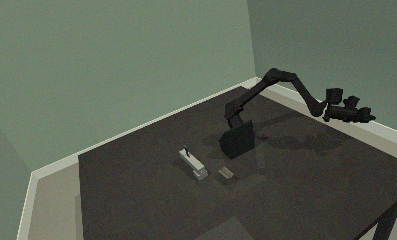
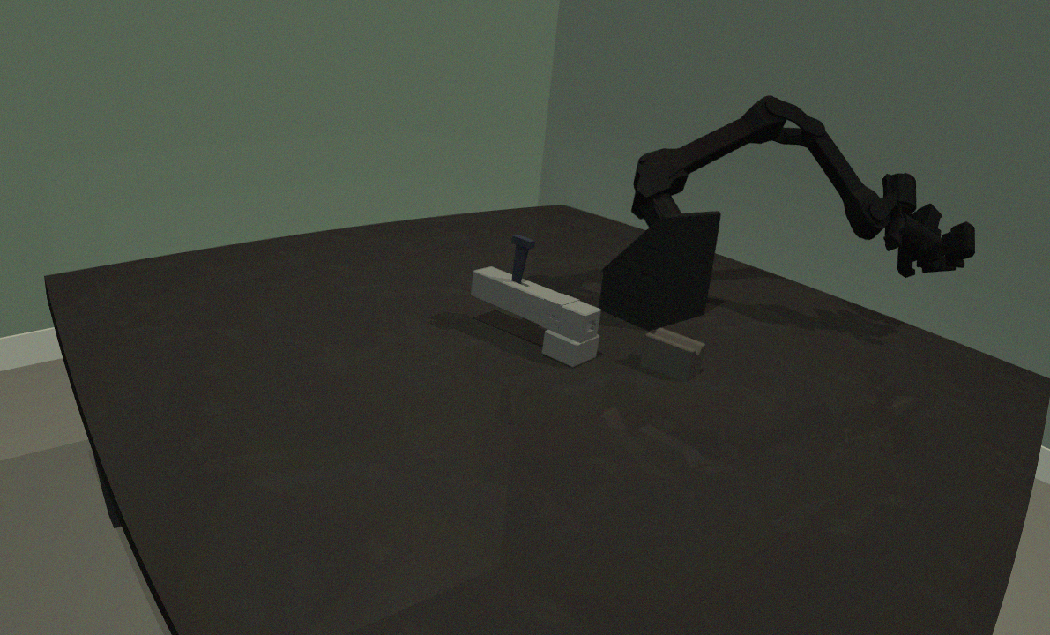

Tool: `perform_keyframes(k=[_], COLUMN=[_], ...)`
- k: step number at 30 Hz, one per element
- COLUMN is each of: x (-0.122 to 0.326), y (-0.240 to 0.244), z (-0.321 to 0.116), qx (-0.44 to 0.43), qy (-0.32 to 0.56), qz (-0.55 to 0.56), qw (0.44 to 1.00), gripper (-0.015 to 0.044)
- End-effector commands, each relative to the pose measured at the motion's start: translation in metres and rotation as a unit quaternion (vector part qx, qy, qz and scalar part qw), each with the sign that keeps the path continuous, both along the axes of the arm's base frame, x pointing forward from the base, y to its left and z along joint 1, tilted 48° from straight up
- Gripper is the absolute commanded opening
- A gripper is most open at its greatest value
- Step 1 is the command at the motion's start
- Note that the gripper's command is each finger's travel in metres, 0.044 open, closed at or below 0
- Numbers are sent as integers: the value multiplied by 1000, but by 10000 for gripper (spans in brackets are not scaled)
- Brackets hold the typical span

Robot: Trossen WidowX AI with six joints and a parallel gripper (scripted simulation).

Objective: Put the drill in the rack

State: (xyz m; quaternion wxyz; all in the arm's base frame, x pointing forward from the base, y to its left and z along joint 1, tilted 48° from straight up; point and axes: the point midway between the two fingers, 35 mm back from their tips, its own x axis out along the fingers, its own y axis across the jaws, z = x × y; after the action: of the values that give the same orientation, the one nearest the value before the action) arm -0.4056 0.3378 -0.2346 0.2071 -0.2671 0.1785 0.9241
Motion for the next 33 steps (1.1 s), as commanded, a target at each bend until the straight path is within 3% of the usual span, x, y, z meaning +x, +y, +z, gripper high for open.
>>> perform_keyframes(k=[1,9,17,28,33], x=[45,157,282,443,490], y=[44,111,140,109,86], z=[4,15,31,60,72], qx=[-9,-72,-143,-249,-282], qy=[-41,-106,-158,-209,-223], qz=[-70,-235,-393,-571,-620], qw=[997,964,895,754,698], gripper=[0,0,0,0,0])
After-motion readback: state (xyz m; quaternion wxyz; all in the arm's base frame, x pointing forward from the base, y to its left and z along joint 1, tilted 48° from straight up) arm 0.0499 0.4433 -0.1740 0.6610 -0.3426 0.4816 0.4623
